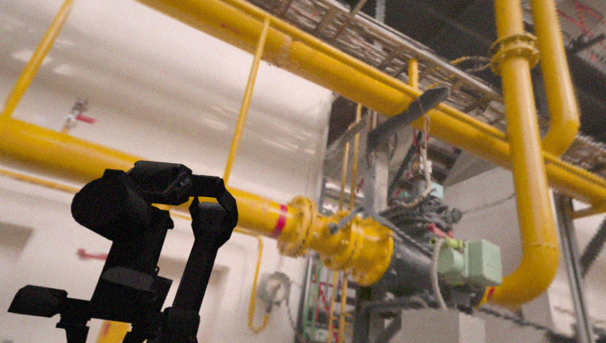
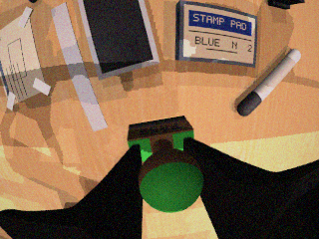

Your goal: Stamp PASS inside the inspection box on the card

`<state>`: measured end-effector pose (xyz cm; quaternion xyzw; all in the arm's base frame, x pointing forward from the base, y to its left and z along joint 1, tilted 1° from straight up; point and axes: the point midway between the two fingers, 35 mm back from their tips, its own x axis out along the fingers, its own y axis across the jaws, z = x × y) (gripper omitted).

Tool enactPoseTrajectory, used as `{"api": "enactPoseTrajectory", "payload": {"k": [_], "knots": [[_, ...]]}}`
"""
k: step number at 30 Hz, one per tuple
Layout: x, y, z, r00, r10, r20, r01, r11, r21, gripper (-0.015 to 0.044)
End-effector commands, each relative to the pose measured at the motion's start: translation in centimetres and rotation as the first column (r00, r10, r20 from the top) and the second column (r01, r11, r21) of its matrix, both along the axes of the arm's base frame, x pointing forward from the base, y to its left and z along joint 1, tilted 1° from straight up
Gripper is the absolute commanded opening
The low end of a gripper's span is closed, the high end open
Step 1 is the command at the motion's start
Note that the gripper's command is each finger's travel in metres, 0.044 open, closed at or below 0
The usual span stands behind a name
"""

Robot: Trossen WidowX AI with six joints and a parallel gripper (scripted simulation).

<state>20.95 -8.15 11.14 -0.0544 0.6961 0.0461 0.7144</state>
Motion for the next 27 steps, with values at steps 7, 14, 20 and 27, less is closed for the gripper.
{"api": "enactPoseTrajectory", "payload": {"k": [7,14,20,27], "knots": [[3.5,1.3,0.6,1.000,0.003,0.005,-0.003,1.000,0.004,0.0000],[7.2,3.3,0.7,1.000,0.003,0.008,-0.003,1.000,0.006,0.0000],[8.0,3.8,0.7,1.000,0.003,0.008,-0.003,1.000,0.006,0.0000],[8.0,3.8,0.3,1.000,0.003,0.009,-0.003,1.000,0.007,0.0000]]}}
